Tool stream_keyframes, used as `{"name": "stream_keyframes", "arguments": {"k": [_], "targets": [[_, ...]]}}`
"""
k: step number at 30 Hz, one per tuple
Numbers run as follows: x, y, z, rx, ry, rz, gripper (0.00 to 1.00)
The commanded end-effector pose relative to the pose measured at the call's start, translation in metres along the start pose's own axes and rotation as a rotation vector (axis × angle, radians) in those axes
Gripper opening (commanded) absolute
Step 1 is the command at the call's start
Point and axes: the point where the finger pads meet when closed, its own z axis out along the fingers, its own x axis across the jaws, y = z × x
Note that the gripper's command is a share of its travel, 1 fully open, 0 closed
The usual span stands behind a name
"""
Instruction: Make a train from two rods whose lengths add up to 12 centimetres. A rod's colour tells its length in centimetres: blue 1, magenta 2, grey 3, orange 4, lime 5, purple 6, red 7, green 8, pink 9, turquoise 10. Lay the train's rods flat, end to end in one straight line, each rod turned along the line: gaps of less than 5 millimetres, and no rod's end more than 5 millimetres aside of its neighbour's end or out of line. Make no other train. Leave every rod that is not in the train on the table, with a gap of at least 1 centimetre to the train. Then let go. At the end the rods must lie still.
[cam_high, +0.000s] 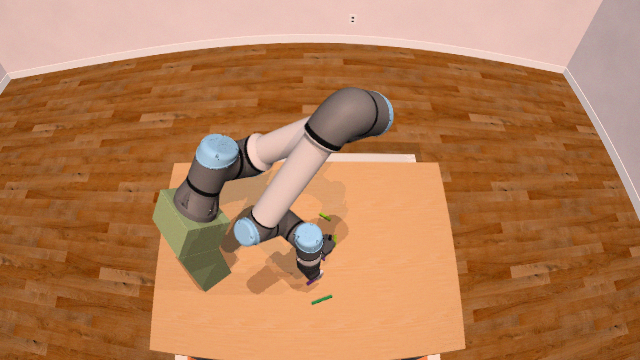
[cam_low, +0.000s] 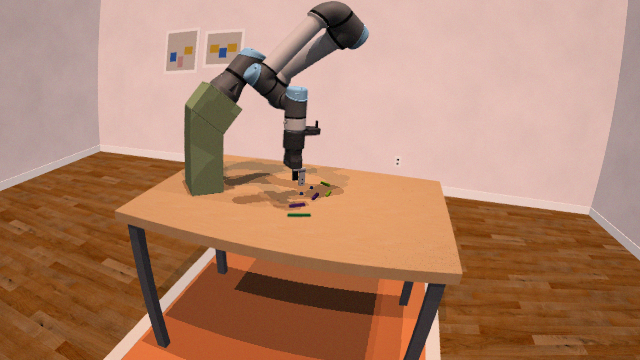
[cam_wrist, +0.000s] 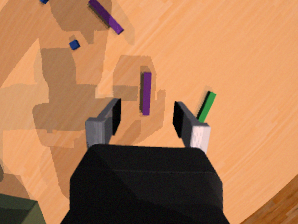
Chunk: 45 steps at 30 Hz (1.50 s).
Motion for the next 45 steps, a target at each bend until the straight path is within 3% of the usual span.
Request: {"name": "stream_keyframes", "arguments": {"k": [1, 9, 23, 25, 35, 42, 43, 45], "targets": [[0.000, 0.000, 0.000, 0.001, 0.001, 0.001, 1.00], [0.000, -0.003, 0.000, 0.000, 0.002, -0.022, 1.00], [-0.026, -0.058, 0.012, -0.009, 0.002, -0.428, 1.00], [-0.026, -0.058, 0.012, -0.009, 0.002, -0.428, 1.00], [-0.054, -0.101, 0.020, -0.001, 0.004, -0.738, 1.00], [-0.059, -0.106, 0.021, 0.001, 0.005, -0.777, 1.00], [-0.060, -0.105, 0.021, 0.001, 0.002, -0.775, 0.54], [-0.060, -0.105, 0.021, 0.001, 0.001, -0.773, 0.54]]}}
